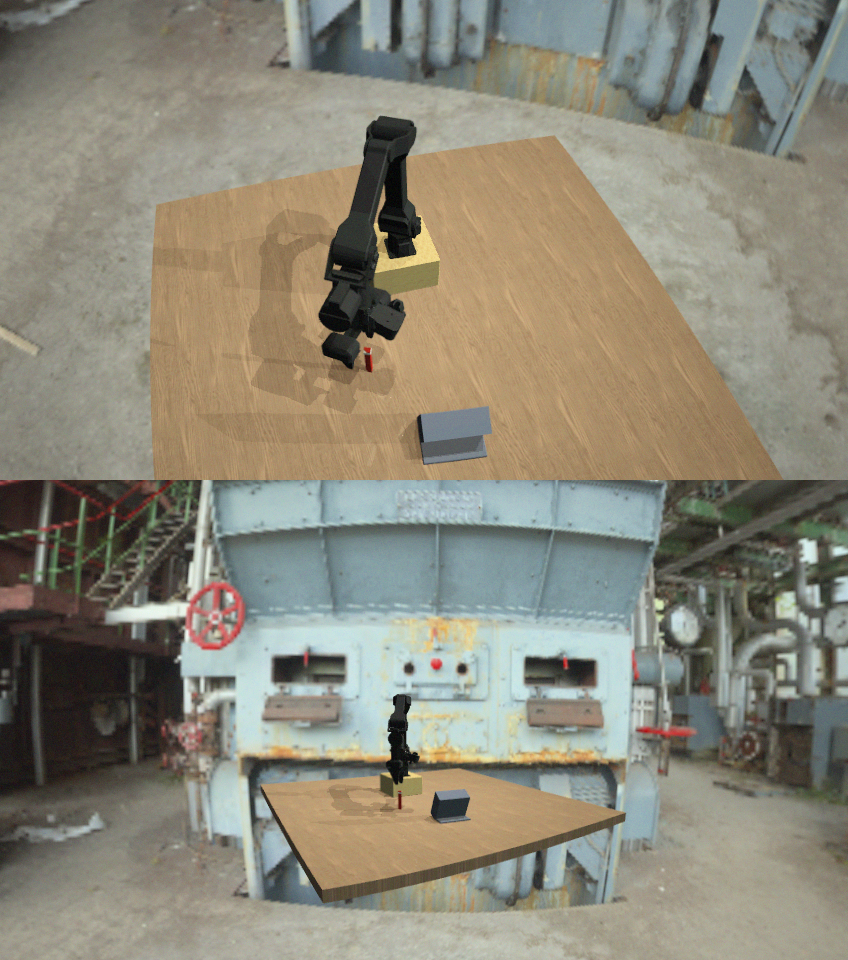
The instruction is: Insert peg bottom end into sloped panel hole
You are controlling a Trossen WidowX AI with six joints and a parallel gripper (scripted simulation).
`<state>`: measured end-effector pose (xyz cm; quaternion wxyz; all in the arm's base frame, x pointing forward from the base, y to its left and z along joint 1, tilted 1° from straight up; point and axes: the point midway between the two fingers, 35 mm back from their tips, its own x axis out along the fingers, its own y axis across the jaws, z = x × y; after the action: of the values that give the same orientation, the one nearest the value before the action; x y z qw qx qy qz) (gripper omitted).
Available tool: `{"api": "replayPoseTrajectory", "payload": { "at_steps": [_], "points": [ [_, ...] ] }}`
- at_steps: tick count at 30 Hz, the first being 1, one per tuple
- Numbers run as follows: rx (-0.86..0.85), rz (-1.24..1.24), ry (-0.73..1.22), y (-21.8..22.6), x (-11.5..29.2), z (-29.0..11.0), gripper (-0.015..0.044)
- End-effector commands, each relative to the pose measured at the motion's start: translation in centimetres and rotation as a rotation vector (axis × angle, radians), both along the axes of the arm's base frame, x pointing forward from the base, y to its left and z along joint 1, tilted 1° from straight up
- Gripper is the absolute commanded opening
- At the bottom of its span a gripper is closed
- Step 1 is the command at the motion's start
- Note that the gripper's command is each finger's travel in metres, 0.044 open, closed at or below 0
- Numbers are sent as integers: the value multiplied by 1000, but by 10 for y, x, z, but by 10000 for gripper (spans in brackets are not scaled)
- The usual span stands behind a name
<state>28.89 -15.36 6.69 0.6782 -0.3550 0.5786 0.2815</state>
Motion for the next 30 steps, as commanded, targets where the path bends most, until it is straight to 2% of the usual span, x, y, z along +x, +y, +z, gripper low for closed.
{"api": "replayPoseTrajectory", "payload": {
  "at_steps": [1,8,30],
  "points": [
    [-3,97,64,7,-9,-8,440],
    [5,255,161,18,-25,-19,440],
    [6,258,162,17,-24,-46,440]
  ]
}}
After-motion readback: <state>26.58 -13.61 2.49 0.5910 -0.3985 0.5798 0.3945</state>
